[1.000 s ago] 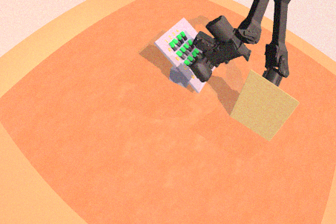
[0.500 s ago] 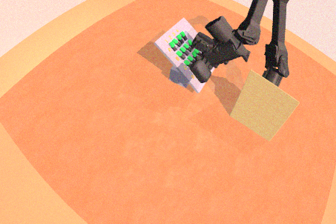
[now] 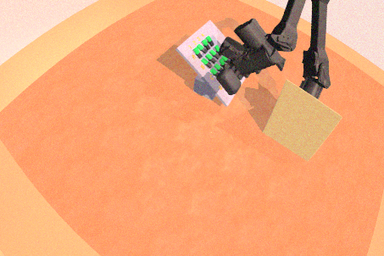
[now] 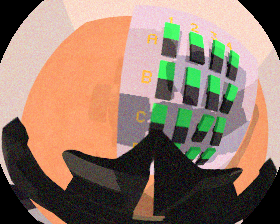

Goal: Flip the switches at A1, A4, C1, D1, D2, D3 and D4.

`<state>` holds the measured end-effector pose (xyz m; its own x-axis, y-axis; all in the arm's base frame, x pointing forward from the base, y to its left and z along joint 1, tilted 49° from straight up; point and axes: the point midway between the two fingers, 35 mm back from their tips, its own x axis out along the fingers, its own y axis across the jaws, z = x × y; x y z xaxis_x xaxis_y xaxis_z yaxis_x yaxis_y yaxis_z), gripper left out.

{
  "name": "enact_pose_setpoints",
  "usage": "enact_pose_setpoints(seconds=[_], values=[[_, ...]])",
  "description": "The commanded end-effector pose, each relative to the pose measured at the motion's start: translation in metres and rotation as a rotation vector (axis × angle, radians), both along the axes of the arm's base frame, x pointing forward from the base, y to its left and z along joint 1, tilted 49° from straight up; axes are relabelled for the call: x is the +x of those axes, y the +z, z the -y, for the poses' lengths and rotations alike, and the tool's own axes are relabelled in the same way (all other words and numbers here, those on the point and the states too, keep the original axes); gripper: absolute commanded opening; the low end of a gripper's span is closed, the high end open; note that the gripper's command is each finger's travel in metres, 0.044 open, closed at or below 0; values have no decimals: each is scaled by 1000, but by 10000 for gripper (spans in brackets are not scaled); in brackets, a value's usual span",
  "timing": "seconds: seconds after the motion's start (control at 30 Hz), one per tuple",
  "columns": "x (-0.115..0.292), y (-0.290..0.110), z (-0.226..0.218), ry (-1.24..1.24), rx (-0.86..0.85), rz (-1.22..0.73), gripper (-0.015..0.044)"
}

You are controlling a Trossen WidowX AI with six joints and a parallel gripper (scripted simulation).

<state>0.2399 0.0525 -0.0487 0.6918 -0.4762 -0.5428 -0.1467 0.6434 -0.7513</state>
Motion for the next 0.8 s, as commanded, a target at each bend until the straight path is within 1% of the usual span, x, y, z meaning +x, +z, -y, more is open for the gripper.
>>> enact_pose_setpoints(seconds=[0.0, 0.77], values=[[0, -1, 0, 3, 1, -3, 0], [2, -2, 2, 3, 1, -3, 0]])
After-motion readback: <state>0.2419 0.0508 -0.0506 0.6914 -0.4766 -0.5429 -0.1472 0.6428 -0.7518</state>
